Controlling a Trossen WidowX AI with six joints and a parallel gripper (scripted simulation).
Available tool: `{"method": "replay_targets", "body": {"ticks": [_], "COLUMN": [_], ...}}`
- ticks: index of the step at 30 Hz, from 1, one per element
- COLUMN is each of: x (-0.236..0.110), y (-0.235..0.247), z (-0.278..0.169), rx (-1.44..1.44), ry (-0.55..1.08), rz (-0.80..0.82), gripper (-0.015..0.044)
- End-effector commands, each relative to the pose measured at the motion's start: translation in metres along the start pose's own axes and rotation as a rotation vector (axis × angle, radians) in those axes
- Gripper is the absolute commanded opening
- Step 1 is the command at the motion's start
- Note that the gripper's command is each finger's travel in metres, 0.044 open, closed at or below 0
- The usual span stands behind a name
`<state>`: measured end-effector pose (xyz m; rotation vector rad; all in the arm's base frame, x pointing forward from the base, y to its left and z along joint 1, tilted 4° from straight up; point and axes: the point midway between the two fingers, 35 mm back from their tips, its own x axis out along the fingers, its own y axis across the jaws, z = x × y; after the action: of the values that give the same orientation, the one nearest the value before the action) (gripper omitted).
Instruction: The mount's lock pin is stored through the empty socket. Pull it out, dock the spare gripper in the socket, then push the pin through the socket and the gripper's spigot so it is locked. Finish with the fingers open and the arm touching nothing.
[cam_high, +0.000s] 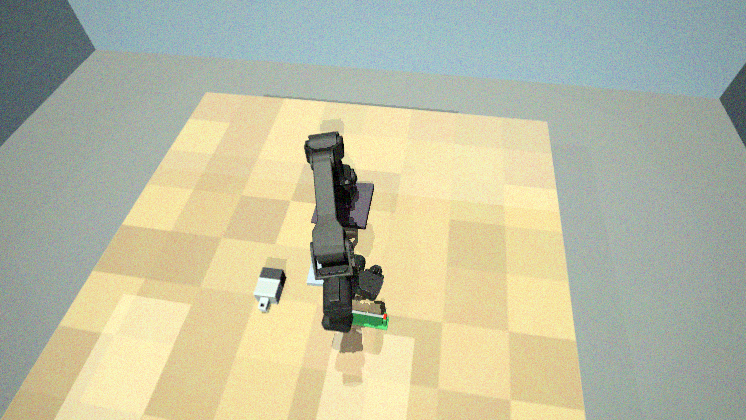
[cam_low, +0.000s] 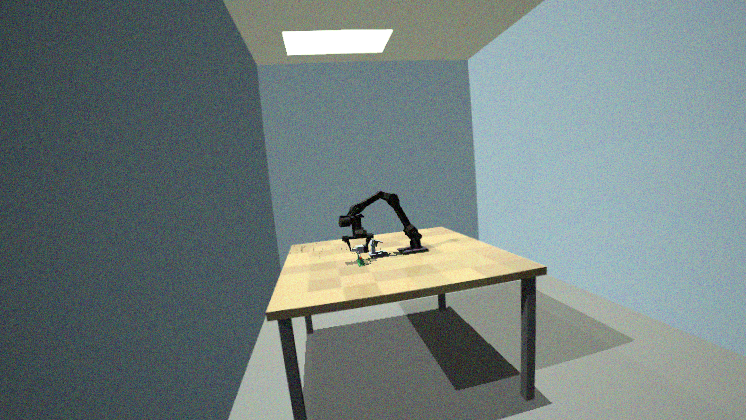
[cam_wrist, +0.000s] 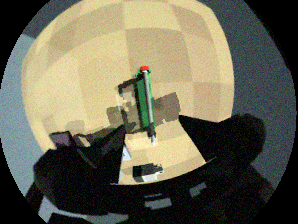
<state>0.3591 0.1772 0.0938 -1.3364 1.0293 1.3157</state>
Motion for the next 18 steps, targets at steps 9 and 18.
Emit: {"method": "replay_targets", "body": {"ticks": [9,18], "x": [-0.033,-0.046], "y": [-0.002,-0.003], "z": [0.004,0.005], "rx": [-0.004,-0.008], "ry": [-0.001,-0.002], "rz": [-0.003,-0.007], "gripper": [0.044,0.044]}}
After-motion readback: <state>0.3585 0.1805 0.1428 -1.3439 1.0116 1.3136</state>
